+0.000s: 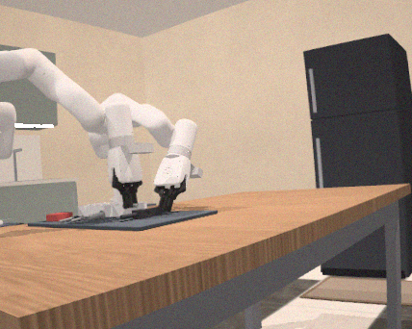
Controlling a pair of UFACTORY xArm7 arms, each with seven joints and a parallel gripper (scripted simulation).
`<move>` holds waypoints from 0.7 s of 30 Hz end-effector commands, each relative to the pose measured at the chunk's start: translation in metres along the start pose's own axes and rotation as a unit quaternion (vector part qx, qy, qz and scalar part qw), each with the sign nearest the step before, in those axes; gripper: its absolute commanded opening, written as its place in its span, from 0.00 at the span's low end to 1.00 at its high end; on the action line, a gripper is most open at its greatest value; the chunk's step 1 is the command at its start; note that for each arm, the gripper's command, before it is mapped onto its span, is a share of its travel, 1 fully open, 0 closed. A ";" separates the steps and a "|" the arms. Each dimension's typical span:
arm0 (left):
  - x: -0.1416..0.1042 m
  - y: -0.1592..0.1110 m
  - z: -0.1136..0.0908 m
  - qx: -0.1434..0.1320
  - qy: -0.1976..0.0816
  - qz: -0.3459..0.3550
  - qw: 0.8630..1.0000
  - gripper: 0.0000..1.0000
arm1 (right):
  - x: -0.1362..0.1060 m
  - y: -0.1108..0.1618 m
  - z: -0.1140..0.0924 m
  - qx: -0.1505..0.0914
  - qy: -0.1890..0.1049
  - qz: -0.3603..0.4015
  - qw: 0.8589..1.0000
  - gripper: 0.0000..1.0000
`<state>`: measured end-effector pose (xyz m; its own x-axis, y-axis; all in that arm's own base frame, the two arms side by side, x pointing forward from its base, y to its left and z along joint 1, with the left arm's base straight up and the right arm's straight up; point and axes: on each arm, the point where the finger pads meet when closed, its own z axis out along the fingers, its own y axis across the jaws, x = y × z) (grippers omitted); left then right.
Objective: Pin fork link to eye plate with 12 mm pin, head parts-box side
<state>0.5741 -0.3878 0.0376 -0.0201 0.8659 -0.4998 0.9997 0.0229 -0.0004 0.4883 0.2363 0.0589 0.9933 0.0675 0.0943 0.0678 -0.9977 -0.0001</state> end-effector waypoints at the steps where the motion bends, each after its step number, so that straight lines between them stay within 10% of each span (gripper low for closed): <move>1: -0.002 0.001 -0.002 -0.002 -0.001 0.001 1.000 0.00 | 0.001 -0.001 0.003 0.001 0.002 0.000 1.000 0.00; 21: -0.002 0.001 -0.002 -0.002 -0.001 0.001 1.000 0.00 | 0.000 -0.001 0.018 0.001 0.002 0.000 1.000 0.00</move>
<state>0.5741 -0.3878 0.0376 -0.0201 0.8659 -0.4998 0.9997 0.0229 -0.0004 0.4882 0.2363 0.0407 0.9933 0.0675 0.0940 0.0678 -0.9977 -0.0001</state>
